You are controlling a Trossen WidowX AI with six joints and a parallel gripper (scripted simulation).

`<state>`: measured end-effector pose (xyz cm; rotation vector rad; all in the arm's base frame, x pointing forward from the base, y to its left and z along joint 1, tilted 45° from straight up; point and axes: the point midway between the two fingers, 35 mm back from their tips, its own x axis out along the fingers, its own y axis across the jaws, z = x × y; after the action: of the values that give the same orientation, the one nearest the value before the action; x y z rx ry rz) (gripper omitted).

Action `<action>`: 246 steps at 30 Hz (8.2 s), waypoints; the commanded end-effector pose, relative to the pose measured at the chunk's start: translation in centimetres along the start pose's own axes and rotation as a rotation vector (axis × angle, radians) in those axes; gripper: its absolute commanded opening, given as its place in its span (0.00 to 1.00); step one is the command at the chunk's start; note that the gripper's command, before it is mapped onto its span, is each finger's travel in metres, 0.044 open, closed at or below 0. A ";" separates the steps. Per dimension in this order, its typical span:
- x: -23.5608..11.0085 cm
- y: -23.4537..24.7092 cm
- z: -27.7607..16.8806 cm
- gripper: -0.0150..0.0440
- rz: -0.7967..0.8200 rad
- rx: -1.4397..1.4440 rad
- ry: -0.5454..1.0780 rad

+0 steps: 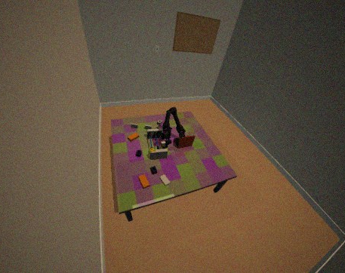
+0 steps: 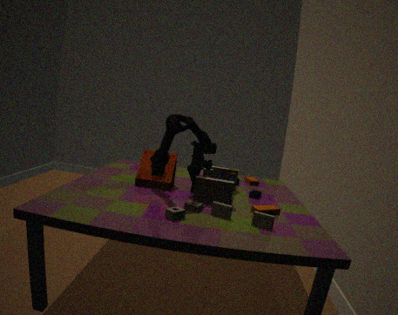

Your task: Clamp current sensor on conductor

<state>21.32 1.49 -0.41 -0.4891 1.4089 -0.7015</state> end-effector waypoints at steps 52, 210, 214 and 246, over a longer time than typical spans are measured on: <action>-12.6 0.7 2.3 0.25 0.022 0.205 -0.035; -6.9 0.2 19.8 1.00 0.050 1.547 -0.053; -6.9 0.2 19.8 1.00 0.050 1.547 -0.053; -0.7 0.1 20.2 1.00 0.028 1.553 -0.038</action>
<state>41.26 0.68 2.86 0.7429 0.5007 -1.4750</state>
